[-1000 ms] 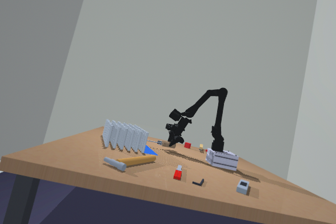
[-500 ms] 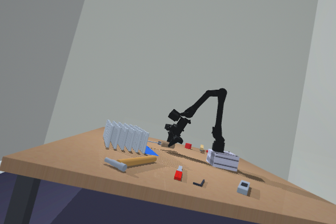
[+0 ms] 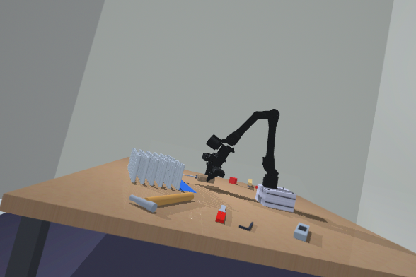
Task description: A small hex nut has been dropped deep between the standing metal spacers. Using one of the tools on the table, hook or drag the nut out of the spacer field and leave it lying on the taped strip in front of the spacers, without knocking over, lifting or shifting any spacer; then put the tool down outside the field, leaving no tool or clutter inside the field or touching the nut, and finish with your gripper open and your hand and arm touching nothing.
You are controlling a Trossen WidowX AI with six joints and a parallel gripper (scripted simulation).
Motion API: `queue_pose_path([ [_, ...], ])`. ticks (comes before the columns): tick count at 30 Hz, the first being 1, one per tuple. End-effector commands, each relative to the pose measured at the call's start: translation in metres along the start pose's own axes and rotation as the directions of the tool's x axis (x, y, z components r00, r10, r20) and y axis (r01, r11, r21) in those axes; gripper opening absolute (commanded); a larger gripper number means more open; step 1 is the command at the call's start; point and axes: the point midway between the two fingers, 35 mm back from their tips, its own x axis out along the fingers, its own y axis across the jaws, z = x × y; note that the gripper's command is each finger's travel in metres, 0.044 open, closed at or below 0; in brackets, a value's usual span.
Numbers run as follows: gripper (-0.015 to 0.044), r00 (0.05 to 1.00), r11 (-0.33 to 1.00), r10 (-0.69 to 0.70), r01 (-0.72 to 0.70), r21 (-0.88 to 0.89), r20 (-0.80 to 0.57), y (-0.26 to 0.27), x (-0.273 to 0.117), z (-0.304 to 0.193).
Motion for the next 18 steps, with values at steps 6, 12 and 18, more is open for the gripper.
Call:
queue_pose_path([
  [6,0.0000,1.000,1.000,-0.004,0.004,0.005,0.001,-0.001,0.002,0.008],
  [12,0.0000,1.000,1.000,-0.004,0.004,0.005,0.002,-0.001,0.003,0.012],
  [18,0.0000,1.000,1.000,-0.004,0.004,0.005,0.002,-0.001,0.004,0.016],
])
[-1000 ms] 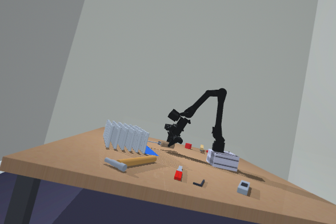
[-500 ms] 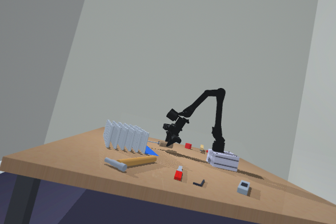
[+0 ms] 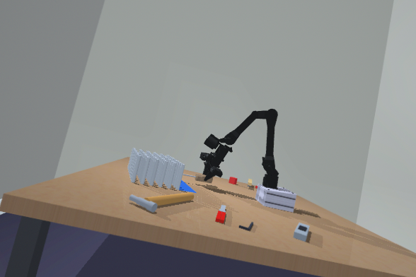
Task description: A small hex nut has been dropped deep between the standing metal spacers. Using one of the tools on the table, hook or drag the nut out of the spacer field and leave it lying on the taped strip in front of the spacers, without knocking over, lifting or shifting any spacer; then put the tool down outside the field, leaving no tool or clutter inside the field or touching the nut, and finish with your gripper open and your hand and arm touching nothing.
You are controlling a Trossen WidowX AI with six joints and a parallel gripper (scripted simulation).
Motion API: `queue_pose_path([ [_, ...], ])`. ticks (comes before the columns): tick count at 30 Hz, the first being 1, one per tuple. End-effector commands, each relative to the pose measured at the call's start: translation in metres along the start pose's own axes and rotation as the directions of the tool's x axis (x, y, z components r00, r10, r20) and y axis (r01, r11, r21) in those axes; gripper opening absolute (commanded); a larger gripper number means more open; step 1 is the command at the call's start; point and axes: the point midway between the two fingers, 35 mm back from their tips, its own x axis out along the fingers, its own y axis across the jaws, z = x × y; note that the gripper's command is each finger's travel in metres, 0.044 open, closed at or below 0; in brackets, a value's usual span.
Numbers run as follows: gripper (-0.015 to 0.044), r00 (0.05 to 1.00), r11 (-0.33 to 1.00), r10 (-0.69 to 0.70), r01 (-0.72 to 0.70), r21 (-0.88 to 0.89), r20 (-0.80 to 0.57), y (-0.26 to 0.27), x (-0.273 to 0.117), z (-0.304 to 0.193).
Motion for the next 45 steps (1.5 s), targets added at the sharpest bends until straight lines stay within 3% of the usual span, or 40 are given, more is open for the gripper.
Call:
queue_pose_path([
  [1,0.0000,1.000,1.000,-0.004,0.004,0.005,0.001,-0.001,0.001,0.004],
  [45,0.0000,1.000,1.000,-0.004,0.004,0.006,0.004,-0.001,0.008,0.032],
])
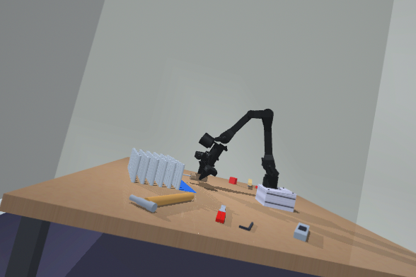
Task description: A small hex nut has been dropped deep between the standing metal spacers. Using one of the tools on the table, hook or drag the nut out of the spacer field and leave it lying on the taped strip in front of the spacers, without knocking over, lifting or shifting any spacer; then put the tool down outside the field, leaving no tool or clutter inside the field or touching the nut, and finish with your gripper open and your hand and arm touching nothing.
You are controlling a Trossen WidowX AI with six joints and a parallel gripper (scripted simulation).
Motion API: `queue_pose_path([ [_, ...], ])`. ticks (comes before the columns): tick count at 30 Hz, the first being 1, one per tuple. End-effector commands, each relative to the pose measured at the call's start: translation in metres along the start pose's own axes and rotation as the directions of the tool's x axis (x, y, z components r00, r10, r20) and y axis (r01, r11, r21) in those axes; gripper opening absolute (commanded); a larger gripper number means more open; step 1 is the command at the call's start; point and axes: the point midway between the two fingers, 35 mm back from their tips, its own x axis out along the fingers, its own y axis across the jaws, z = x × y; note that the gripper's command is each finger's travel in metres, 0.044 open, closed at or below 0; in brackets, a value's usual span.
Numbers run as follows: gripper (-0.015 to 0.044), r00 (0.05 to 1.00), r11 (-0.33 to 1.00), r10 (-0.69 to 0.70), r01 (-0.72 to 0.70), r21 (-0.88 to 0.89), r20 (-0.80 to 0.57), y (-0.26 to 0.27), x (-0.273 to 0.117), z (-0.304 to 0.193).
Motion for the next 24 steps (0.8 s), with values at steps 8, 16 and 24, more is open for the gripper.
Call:
queue_pose_path([
  [8,0.0000,1.000,1.000,-0.004,0.004,0.005,0.002,-0.001,0.002,0.008],
  [16,0.0000,1.000,1.000,-0.004,0.004,0.005,0.002,-0.001,0.003,0.013],
  [24,0.0000,1.000,1.000,-0.004,0.004,0.005,0.003,-0.001,0.004,0.018],
])
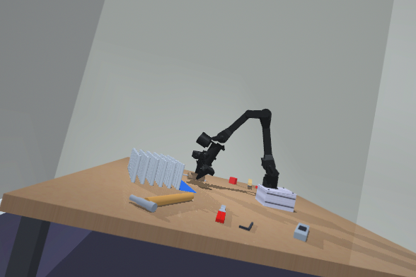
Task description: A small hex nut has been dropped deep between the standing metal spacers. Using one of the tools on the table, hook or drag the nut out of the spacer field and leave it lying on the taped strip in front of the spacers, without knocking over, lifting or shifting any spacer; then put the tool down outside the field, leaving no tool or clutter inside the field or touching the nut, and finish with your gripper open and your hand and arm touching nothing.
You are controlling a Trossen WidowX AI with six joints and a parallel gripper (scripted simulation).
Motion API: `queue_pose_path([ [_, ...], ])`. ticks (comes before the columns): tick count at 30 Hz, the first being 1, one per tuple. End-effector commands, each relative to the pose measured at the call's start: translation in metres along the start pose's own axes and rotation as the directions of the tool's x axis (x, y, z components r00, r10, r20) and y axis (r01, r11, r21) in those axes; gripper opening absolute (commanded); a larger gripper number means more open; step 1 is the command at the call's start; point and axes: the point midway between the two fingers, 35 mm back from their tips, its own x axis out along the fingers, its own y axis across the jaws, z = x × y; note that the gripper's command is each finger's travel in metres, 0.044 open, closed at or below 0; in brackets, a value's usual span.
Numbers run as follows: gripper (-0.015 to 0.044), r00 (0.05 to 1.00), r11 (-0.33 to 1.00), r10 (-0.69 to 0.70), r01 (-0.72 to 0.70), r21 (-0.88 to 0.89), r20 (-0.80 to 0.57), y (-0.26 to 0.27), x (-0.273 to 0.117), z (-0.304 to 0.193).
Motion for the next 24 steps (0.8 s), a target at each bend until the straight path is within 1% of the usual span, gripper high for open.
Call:
queue_pose_path([
  [1,0.0000,1.000,1.000,-0.004,0.004,0.005,0.001,-0.001,0.000,0.004],
  [24,0.0000,1.000,1.000,-0.004,0.004,0.005,0.003,-0.001,0.004,0.017],
])
